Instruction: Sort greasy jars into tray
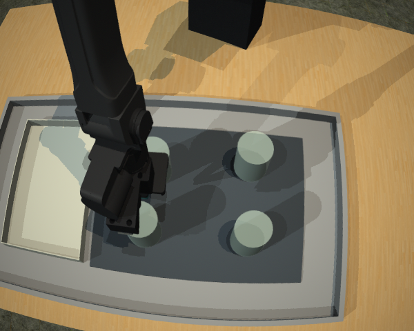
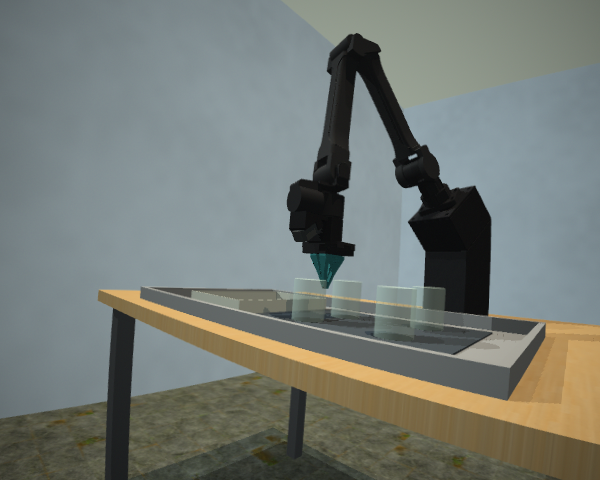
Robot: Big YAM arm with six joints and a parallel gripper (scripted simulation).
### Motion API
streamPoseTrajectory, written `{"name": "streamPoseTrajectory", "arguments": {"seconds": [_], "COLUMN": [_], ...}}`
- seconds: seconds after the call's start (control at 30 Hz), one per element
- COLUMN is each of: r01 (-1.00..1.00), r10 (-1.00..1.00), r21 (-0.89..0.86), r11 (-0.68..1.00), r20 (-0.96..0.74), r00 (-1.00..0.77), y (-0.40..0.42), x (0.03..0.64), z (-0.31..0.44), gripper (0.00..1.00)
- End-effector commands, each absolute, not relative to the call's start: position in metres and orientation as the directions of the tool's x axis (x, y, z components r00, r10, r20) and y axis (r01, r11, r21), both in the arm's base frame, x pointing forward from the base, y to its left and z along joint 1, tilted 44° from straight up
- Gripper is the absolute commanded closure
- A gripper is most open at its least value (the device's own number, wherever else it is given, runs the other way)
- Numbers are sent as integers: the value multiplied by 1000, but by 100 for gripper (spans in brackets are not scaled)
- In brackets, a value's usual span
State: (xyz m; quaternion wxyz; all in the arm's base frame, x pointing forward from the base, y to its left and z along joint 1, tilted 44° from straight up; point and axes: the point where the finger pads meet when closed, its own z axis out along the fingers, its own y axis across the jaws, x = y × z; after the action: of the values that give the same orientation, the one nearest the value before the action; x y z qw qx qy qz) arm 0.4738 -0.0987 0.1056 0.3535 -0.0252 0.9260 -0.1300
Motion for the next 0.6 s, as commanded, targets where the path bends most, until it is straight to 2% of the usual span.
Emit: {"name": "streamPoseTrajectory", "arguments": {"seconds": [0.0,0.57], "r01": [46,46], "r10": [-136,-136], "r21": [-260,-260], "r11": [965,965], "r20": [-638,-638], "r00": [-758,-758], "y": [-102,-102], "x": [479,481], "z": [102,103], "gripper": [100,100]}}
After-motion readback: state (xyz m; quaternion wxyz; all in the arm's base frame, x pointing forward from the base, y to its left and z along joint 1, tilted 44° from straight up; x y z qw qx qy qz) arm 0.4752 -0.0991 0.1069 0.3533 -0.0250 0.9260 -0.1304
